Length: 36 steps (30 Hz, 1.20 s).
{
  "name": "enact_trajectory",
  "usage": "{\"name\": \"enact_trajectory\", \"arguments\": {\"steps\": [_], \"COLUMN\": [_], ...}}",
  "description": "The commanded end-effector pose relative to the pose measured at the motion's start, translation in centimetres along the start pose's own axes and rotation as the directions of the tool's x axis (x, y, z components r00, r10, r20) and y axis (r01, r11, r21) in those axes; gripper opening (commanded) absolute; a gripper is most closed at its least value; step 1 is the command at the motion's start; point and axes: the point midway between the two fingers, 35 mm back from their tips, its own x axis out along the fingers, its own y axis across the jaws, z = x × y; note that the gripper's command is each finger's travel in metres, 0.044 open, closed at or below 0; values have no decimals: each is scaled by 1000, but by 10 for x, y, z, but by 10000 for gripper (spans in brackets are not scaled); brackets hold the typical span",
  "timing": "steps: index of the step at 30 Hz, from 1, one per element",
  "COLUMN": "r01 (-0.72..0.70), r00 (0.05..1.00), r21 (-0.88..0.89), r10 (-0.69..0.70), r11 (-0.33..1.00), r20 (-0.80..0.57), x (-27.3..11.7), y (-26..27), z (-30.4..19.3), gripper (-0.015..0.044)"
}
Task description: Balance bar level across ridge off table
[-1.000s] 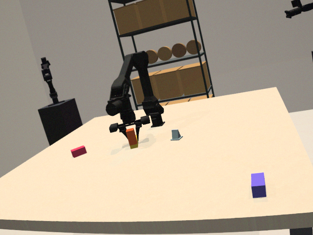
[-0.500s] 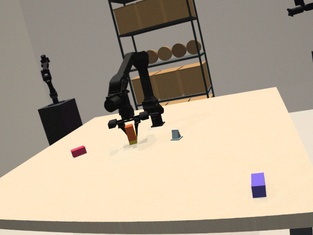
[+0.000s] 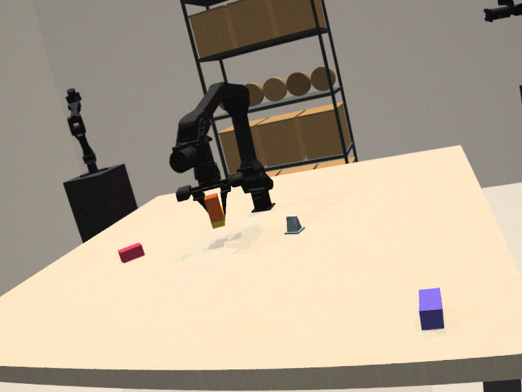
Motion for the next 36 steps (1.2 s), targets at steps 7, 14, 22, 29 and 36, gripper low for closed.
{"name": "enact_trajectory", "arguments": {"steps": [7,14,22,29,36], "r01": [-12,-13,-16,-18,-19], "r00": [1000,1000,1000,1000,1000], "r21": [5,-94,-402,-639,-826], "r10": [12,12,11,10,10], "r11": [1000,995,916,769,563], "r20": [-15,-15,-15,-16,-17], "x": [-31,-32,-33,-33,-33], "y": [0,-3,-12,-19,-26], "z": [2,0,-6,-12,-17], "gripper": [0,0,0,0,0]}}
